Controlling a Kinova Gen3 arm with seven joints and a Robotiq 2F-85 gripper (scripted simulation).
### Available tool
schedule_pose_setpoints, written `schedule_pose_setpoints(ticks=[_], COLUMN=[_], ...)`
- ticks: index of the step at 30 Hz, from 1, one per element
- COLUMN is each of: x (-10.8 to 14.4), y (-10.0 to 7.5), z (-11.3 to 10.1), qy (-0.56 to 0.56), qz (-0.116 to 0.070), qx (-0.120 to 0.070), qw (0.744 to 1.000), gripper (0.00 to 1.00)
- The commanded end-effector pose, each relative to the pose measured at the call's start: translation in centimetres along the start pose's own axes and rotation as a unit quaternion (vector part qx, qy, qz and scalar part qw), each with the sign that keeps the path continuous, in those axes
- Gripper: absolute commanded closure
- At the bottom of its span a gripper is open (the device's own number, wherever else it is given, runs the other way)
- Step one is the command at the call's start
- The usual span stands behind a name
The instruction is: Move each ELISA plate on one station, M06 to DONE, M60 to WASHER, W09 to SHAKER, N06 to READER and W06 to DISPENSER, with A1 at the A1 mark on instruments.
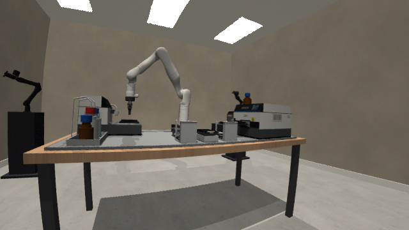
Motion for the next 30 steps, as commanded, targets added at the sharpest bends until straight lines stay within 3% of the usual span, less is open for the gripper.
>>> schedule_pose_setpoints(ticks=[1, 30], x=[0.0, 0.0], y=[-0.6, -3.9], z=[0.0, 0.0], qy=[0.0, 0.0], qz=[0.0, 0.0], qx=[-0.001, -0.001], qw=[1.0, 1.0], gripper=[0.0, 0.0])
Point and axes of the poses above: the point where the finger pads meet when closed, its own y axis out along the fingers, its own x axis across the jaws, z = x × y, the point moved 8 cm from there along -y, back along the fingers, and after that the axes turned 12 degrees about y, right-handed, at the moved point
